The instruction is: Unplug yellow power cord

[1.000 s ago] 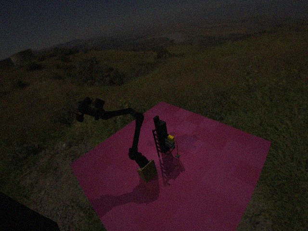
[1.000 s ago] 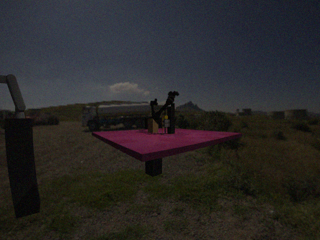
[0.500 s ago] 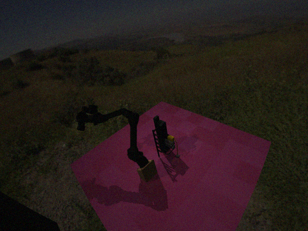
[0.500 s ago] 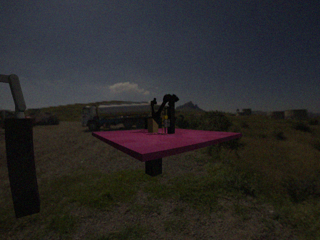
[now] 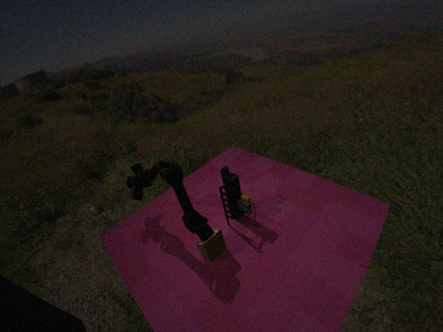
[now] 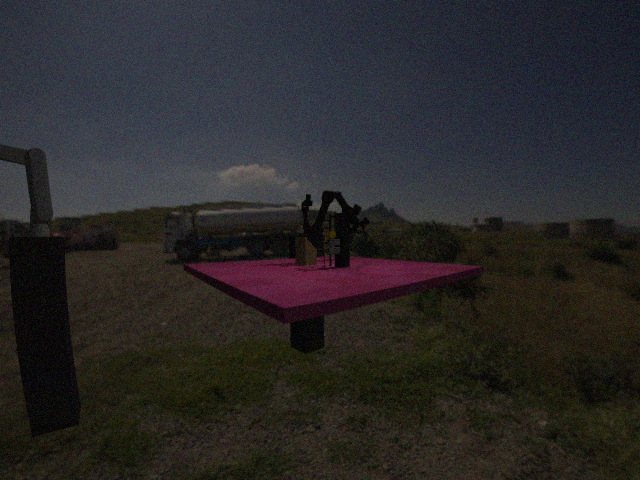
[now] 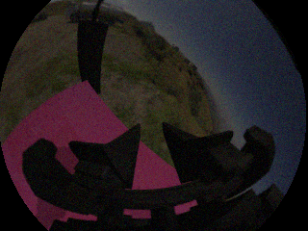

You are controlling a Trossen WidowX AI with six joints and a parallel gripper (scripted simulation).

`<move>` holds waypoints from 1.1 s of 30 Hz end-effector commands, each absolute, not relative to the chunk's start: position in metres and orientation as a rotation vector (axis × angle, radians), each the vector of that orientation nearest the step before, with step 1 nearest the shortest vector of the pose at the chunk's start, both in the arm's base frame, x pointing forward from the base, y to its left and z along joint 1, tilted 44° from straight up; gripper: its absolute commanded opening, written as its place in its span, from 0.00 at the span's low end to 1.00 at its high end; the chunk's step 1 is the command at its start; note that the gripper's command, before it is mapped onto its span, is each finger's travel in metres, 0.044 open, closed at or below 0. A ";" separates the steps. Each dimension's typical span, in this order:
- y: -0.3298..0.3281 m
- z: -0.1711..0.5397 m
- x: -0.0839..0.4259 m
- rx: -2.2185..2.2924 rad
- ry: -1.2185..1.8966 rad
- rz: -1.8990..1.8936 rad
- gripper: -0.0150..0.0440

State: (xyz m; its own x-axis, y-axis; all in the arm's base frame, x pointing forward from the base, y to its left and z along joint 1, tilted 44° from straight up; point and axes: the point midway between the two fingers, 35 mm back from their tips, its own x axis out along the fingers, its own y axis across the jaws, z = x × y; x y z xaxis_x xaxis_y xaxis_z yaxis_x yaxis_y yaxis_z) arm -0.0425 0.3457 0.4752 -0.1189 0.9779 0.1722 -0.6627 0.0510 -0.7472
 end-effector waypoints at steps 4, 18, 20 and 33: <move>0.384 0.414 0.054 -0.617 -0.472 1.426 0.53; 0.339 0.283 0.257 -0.525 0.326 1.117 0.53; 0.321 0.265 0.281 -0.476 0.436 1.055 0.53; 0.151 0.152 0.382 0.015 1.072 0.548 0.53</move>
State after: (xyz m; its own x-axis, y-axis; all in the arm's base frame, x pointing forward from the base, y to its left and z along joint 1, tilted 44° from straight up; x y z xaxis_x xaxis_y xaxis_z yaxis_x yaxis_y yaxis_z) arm 0.3678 0.1972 0.1780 0.4045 0.4836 -0.7762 -0.5908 0.7861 0.1819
